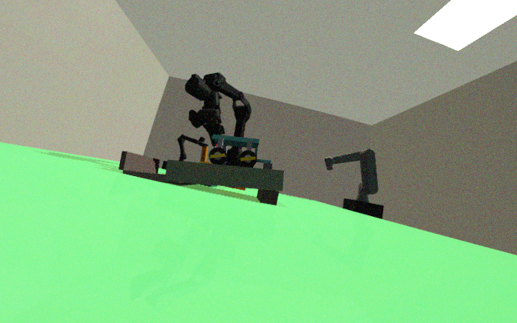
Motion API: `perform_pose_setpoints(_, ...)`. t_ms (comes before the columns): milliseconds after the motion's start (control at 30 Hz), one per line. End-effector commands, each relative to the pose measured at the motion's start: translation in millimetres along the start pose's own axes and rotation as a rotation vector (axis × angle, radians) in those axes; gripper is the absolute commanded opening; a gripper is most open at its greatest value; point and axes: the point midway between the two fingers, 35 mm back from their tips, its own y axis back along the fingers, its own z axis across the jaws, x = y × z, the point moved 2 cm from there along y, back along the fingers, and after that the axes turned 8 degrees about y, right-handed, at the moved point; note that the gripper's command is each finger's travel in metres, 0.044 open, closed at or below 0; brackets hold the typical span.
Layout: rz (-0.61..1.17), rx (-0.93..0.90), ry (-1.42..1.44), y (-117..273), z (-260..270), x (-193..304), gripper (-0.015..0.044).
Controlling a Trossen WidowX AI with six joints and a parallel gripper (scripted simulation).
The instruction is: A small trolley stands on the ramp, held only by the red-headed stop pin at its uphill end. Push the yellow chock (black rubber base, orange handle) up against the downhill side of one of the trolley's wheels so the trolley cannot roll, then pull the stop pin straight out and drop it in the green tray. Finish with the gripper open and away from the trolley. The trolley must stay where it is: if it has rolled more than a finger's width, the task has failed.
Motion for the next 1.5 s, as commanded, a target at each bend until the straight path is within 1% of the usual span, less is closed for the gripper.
perform_pose_setpoints(0, -0.001, 0.005, 0.001, 2, -3, -15, 0.0)
perform_pose_setpoints(133, -0.002, 0.005, 0.001, 4, -6, -28, 0.0)
perform_pose_setpoints(333, -0.01, 0.003, -0.039, 4, -6, -28, 0.0)
perform_pose_setpoints(1467, -0.174, -0.119, -1.085, 2, -7, -18, 0.0)
